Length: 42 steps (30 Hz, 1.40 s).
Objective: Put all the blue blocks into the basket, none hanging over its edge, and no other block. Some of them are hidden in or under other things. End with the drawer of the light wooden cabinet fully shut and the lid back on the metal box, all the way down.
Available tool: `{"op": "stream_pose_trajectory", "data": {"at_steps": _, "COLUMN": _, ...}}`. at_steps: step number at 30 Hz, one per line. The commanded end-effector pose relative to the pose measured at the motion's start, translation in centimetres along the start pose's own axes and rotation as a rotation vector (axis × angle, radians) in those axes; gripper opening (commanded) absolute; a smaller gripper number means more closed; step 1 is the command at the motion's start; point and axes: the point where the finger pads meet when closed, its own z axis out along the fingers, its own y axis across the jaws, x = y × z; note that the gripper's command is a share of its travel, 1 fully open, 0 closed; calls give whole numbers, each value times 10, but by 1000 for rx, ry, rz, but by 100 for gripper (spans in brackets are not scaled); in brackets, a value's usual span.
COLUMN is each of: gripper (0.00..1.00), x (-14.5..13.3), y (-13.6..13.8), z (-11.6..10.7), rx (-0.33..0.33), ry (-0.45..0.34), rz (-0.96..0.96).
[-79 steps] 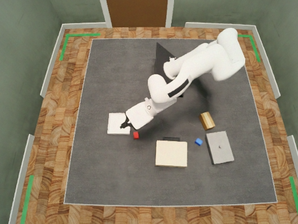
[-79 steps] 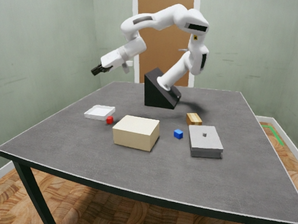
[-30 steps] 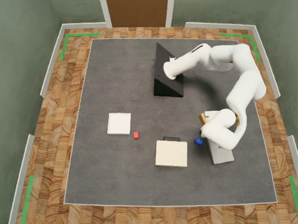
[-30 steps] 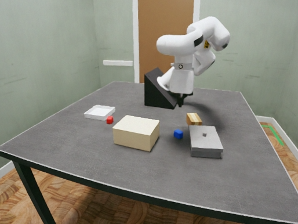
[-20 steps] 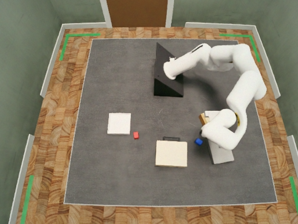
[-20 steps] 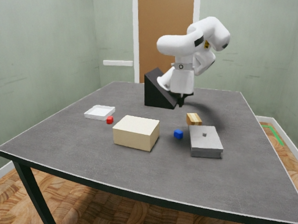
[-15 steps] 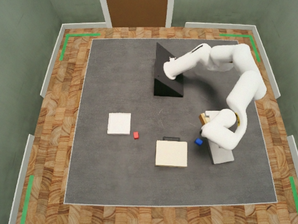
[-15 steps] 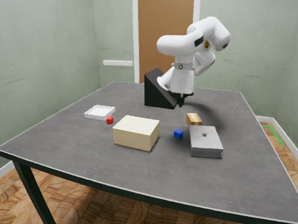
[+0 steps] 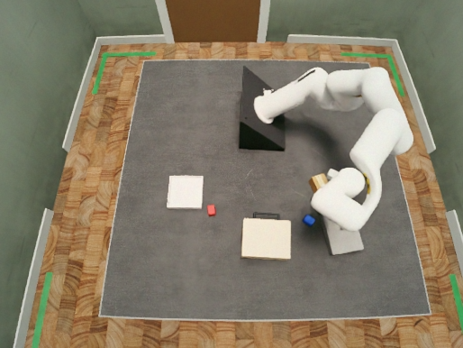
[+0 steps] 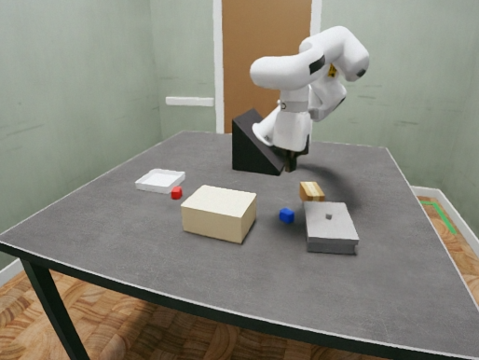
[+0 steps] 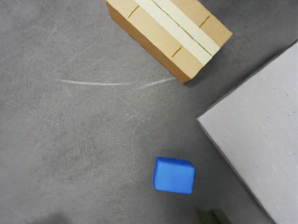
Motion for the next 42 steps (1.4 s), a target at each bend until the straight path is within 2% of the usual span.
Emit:
{"op": "stream_pose_trajectory", "data": {"at_steps": 1, "gripper": 0, "x": 0, "y": 0, "z": -1, "rx": 13, "ry": -3, "rz": 278}}
{"op": "stream_pose_trajectory", "data": {"at_steps": 11, "gripper": 0, "x": 0, "y": 0, "z": -1, "rx": -7, "ry": -8, "rz": 726}}
{"op": "stream_pose_trajectory", "data": {"at_steps": 13, "gripper": 0, "x": 0, "y": 0, "z": -1, "rx": -7, "ry": -8, "rz": 726}}
{"op": "stream_pose_trajectory", "data": {"at_steps": 14, "gripper": 0, "x": 0, "y": 0, "z": -1, "rx": -10, "ry": -8, "rz": 858}}
{"op": "stream_pose_trajectory", "data": {"at_steps": 28, "gripper": 0, "x": 0, "y": 0, "z": -1, "rx": -14, "ry": -9, "rz": 1438}}
{"op": "stream_pose_trajectory", "data": {"at_steps": 30, "gripper": 0, "x": 0, "y": 0, "z": -1, "rx": -14, "ry": -9, "rz": 1438}}
{"op": "stream_pose_trajectory", "data": {"at_steps": 31, "gripper": 0, "x": 0, "y": 0, "z": -1, "rx": -3, "ry": -11, "rz": 1567}}
{"op": "stream_pose_trajectory", "data": {"at_steps": 32, "gripper": 0, "x": 0, "y": 0, "z": -1, "rx": 2, "ry": -12, "rz": 1601}}
{"op": "stream_pose_trajectory", "data": {"at_steps": 35, "gripper": 0, "x": 0, "y": 0, "z": -1, "rx": 19, "ry": -17, "rz": 1689}}
{"op": "stream_pose_trajectory", "data": {"at_steps": 42, "gripper": 0, "x": 0, "y": 0, "z": -1, "rx": 19, "ry": -17, "rz": 1689}}
